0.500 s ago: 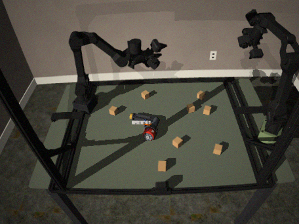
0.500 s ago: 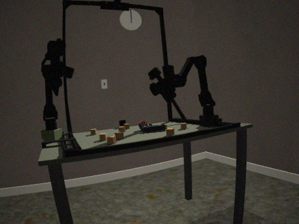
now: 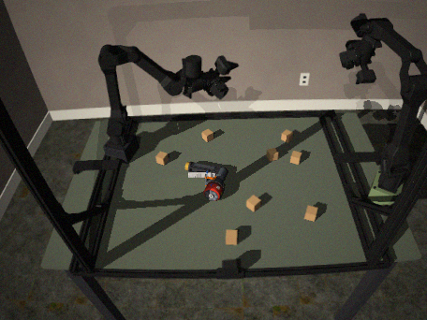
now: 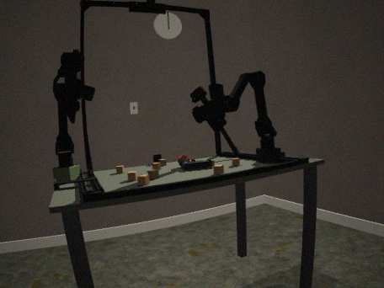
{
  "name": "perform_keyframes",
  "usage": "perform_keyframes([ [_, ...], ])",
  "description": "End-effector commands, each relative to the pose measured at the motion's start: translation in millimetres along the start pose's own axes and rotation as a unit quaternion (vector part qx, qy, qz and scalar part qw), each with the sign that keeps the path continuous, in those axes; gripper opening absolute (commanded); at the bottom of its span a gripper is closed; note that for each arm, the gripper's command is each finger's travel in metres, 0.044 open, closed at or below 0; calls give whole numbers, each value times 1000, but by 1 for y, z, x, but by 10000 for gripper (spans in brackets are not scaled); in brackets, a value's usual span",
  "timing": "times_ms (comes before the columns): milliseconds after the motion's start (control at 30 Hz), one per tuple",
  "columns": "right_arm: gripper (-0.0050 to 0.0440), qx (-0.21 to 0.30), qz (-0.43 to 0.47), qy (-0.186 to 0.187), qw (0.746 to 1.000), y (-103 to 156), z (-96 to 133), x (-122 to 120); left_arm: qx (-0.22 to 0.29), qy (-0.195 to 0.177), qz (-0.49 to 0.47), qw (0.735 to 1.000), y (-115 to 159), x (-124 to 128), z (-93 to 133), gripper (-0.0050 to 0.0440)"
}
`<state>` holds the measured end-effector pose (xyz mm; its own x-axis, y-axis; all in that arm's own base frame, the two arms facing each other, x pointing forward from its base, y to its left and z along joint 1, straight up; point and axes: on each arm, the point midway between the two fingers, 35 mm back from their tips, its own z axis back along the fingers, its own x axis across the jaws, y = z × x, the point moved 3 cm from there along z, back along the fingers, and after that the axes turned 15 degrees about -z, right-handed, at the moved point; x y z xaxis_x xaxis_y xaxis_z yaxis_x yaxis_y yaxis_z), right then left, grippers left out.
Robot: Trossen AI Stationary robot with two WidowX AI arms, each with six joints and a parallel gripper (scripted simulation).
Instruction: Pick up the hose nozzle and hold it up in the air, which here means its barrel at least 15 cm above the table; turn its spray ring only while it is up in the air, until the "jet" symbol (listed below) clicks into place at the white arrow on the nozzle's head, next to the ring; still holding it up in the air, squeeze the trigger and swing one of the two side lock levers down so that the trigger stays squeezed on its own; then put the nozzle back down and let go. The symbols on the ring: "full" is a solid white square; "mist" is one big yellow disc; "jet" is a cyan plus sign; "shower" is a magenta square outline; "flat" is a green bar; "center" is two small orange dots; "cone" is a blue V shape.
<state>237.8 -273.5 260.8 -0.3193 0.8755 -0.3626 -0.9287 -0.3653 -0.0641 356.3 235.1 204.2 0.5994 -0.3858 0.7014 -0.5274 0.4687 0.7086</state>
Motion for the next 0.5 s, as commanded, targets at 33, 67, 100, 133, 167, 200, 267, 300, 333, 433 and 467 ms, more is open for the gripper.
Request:
perform_keyframes([
  [33, 400, 0, 0, 0, 1000, 0, 0, 0, 0, 0, 0, 1000, 0, 0, 0, 400],
  [67, 400, -1, -1, 1, 1000, -1, 0, 0, -2, 0, -2, 1000, -1, 0, 0, 400],
  [100, 400, -5, -6, 5, 1000, -2, 2, 1, -9, 1, -9, 1000, -4, 1, 0, 400],
  [133, 400, -12, -13, 12, 1000, -5, 4, 1, -19, 3, -20, 1000, -8, 2, 0, 400],
  [167, 400, -21, -21, 19, 999, -9, 7, 2, -32, 5, -33, 999, -14, 3, 0, 400],
  [200, 400, -29, -30, 26, 999, -12, 10, 4, -45, 6, -47, 998, -20, 5, 0, 400],
  [267, 400, -47, -47, 40, 997, -19, 15, 6, -71, 8, -73, 995, -31, 7, 1, 400],
  [300, 400, -57, -55, 46, 996, -22, 18, 7, -84, 9, -87, 993, -36, 8, 2, 400],
  [333, 400, -66, -63, 53, 994, -25, 21, 9, -97, 10, -100, 990, -42, 10, 2, 400],
  [433, 400, -96, -88, 69, 989, -35, 30, 13, -135, 11, -139, 981, -58, 13, 6, 400],
  [467, 400, -106, -96, 74, 987, -38, 33, 14, -148, 11, -152, 977, -64, 14, 7, 400],
])
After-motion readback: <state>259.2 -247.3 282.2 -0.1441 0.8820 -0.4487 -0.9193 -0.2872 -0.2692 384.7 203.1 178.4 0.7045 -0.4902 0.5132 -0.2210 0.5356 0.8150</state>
